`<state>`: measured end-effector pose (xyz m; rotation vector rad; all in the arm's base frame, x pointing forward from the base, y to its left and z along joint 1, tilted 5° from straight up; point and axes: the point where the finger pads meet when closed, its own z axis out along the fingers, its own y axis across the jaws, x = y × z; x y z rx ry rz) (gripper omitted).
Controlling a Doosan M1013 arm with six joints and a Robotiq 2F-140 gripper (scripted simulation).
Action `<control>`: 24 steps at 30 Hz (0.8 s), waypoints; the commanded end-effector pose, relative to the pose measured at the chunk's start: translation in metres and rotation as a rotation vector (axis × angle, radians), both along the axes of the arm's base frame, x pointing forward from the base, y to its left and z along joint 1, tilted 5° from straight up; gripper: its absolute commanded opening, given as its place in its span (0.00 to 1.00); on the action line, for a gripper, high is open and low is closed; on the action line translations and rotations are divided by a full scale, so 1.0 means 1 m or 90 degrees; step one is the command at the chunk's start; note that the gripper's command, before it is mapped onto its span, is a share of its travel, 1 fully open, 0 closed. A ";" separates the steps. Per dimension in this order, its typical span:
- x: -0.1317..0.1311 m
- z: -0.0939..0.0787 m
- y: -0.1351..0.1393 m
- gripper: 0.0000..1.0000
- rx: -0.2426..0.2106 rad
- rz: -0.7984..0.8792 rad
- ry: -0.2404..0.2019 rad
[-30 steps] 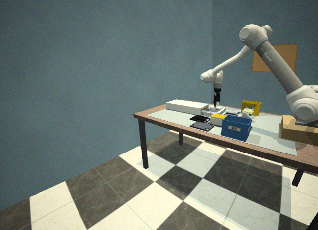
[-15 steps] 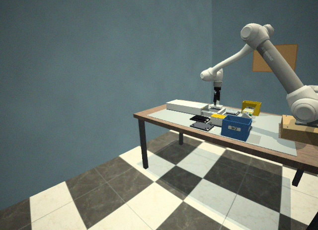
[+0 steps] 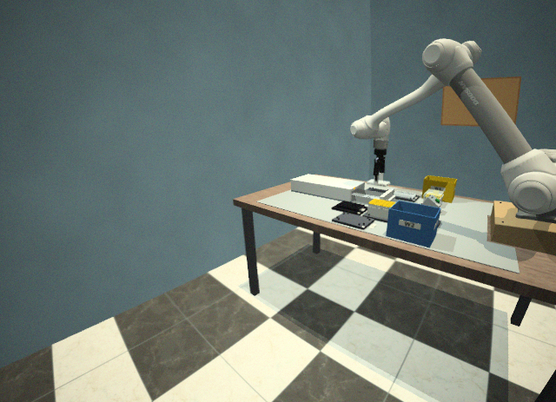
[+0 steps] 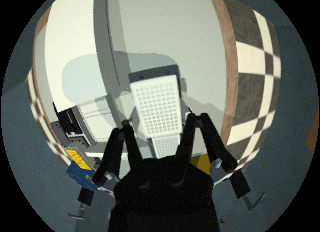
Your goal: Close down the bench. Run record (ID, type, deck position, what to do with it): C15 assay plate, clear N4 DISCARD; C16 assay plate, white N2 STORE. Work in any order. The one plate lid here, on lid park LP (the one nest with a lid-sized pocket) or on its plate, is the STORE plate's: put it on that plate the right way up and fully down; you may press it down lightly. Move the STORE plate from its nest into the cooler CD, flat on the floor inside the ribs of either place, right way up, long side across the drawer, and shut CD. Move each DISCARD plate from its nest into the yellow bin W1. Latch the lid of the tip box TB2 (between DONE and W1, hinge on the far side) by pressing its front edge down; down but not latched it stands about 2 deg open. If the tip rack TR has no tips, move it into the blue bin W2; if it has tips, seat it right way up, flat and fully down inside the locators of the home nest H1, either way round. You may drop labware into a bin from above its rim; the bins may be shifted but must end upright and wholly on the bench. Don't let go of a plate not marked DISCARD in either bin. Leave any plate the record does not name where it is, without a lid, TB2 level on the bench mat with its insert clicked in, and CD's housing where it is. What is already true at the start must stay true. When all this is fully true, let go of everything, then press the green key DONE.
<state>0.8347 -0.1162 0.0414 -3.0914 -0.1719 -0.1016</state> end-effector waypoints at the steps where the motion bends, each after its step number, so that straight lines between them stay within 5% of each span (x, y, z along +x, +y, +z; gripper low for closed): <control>1: 0.000 0.005 0.000 0.00 0.000 0.000 0.000; 24: -0.002 0.032 -0.002 0.00 0.000 0.000 0.000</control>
